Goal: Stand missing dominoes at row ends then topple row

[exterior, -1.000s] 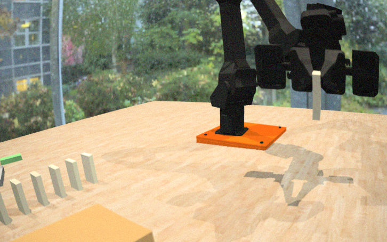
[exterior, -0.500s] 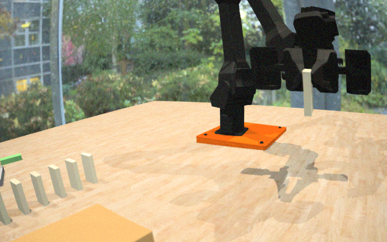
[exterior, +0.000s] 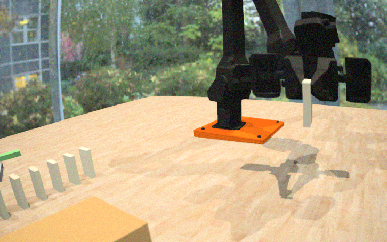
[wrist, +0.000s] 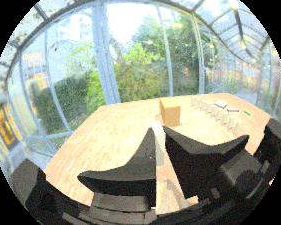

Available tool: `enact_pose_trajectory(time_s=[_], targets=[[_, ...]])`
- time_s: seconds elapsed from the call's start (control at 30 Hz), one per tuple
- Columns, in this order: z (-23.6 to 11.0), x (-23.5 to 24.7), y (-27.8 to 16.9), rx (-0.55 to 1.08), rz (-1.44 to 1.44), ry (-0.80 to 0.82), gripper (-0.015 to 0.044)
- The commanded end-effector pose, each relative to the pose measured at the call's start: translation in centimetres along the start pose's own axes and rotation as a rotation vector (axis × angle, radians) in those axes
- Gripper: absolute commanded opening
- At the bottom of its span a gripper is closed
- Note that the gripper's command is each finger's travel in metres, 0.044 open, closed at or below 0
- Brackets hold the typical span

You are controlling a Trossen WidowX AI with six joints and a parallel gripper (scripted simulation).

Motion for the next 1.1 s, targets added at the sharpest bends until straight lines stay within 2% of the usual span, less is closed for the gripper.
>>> enact_pose_trajectory(time_s=[0.0, 1.07], targets=[[0.2, 0.1, -1.0, 0.003, -0.008, 0.002, 0.0027], [1.3, -0.4, -9.1, 0.005, -0.009, 0.002, 0.0027]])
Point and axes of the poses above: the point midway between the two fingers, 35 mm back from their tips, its own z axis out along the fingers, its own x axis across the jaws, y = z × x, the point moved 5 cm from there along -z, back along the fingers, and after that the axes turned 2 degrees about -z, right-handed, at the moved point
